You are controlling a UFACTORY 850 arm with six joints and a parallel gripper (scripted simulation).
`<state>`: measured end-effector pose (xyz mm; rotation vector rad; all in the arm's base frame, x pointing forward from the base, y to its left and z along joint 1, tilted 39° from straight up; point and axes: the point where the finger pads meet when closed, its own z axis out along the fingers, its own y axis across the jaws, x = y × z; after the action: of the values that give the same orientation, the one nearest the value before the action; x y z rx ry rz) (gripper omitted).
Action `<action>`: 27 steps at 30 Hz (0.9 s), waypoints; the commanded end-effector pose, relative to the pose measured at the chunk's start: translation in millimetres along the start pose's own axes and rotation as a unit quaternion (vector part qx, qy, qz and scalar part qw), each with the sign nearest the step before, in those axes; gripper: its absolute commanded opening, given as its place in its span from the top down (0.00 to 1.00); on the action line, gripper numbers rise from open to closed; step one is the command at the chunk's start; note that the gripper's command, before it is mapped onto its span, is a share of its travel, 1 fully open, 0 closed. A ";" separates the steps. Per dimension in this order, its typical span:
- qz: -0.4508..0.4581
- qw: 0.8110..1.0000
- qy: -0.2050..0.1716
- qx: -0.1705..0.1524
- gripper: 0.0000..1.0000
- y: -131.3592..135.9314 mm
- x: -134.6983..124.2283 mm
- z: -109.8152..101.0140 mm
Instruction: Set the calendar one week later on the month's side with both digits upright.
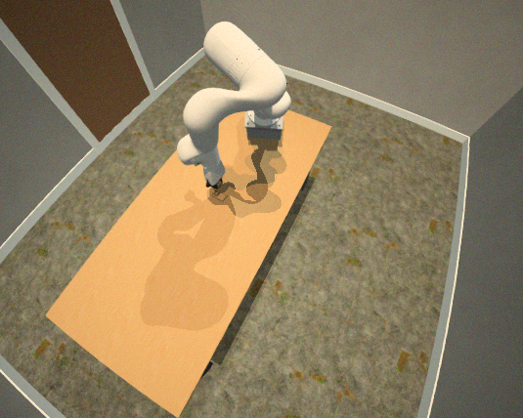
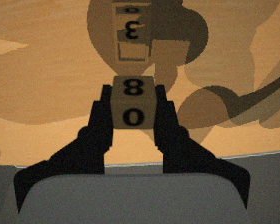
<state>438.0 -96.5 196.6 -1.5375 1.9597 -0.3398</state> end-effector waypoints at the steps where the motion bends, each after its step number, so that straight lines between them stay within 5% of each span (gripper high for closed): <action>1: 0.000 1.000 0.004 0.001 0.71 -0.5 -8.2 -2.1; 15: 0.000 1.000 0.005 0.000 0.71 -0.6 -8.2 1.7; 27: 0.000 1.000 0.005 0.000 0.71 -1.4 -8.0 29.3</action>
<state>450.5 -85.9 185.1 -1.5409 1.9684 -0.3453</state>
